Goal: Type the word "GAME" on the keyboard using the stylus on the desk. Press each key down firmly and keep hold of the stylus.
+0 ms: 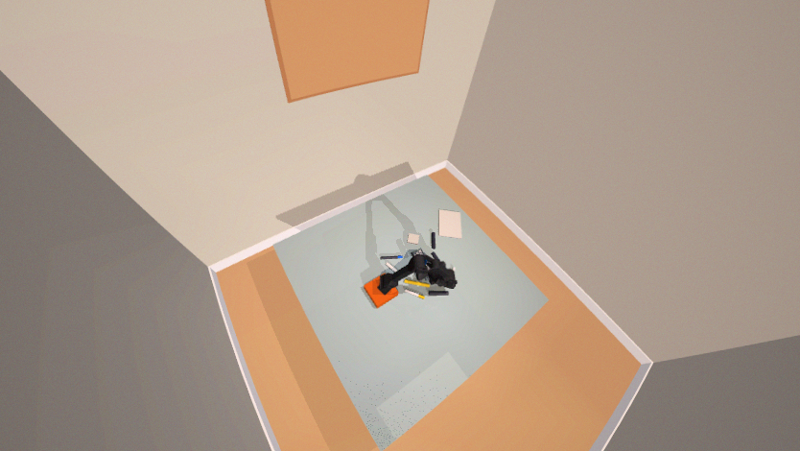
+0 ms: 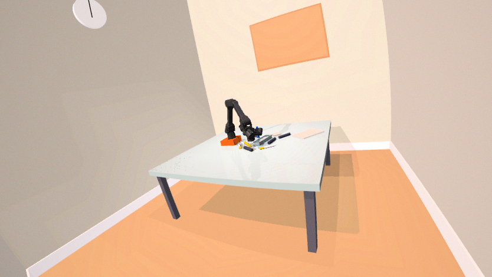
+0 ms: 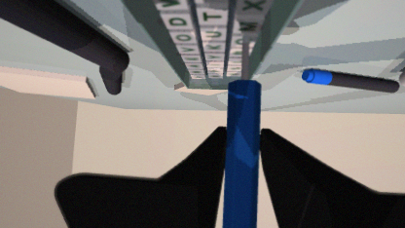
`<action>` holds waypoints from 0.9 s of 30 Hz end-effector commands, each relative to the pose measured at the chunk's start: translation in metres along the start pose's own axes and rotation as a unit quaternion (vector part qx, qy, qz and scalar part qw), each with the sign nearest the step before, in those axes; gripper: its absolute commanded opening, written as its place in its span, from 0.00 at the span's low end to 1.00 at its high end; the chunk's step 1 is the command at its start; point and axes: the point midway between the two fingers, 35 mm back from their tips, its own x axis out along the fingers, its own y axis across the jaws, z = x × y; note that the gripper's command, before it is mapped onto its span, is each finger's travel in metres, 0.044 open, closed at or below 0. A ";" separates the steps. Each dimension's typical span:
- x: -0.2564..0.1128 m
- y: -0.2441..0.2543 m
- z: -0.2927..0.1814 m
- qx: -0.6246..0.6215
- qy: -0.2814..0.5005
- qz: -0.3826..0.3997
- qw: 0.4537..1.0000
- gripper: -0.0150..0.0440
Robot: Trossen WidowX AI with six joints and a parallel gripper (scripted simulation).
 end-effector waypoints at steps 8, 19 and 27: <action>0.002 -0.001 0.004 -0.002 -0.002 -0.001 1.000 0.39; 0.004 -0.001 0.008 -0.002 -0.002 -0.001 1.000 0.39; 0.004 -0.001 0.007 -0.002 -0.002 -0.001 1.000 0.39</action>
